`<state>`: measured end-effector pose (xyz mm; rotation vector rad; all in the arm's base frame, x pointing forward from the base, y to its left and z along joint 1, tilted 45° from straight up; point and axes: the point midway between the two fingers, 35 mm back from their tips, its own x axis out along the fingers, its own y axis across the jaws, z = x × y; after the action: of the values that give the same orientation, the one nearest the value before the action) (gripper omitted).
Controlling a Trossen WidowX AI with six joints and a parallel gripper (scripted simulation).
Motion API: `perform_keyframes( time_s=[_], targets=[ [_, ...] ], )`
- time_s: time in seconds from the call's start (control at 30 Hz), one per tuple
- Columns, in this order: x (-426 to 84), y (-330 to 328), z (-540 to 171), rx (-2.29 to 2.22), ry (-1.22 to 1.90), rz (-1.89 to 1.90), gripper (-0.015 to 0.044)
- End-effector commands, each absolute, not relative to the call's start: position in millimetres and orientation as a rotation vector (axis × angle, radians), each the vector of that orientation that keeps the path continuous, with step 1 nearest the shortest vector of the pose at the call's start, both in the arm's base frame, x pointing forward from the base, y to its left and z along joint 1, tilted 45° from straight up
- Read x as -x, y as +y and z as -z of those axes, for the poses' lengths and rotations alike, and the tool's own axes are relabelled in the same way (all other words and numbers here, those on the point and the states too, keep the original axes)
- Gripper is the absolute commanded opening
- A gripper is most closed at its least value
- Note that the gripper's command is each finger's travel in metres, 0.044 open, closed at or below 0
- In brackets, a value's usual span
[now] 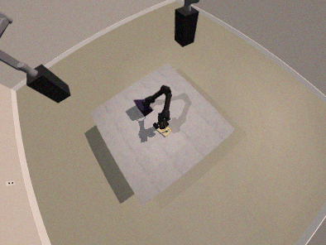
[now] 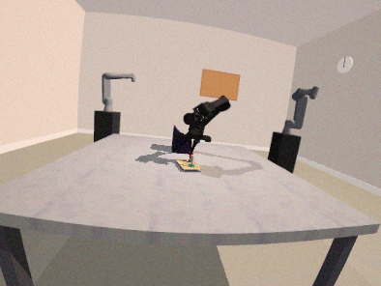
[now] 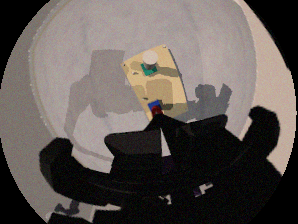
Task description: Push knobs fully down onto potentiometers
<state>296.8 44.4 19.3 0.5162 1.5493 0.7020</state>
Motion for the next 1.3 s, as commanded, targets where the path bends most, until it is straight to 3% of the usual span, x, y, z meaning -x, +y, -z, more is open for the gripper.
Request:
perform_keyframes(
  time_s=[0.0,1.27],
  targets=[
    [-297.3,46.0,-18.5,-0.515,1.548,-0.705,0.0],
    [-297.5,45.0,-19.6,-0.515,1.548,-0.704,0.0]
  ],
)
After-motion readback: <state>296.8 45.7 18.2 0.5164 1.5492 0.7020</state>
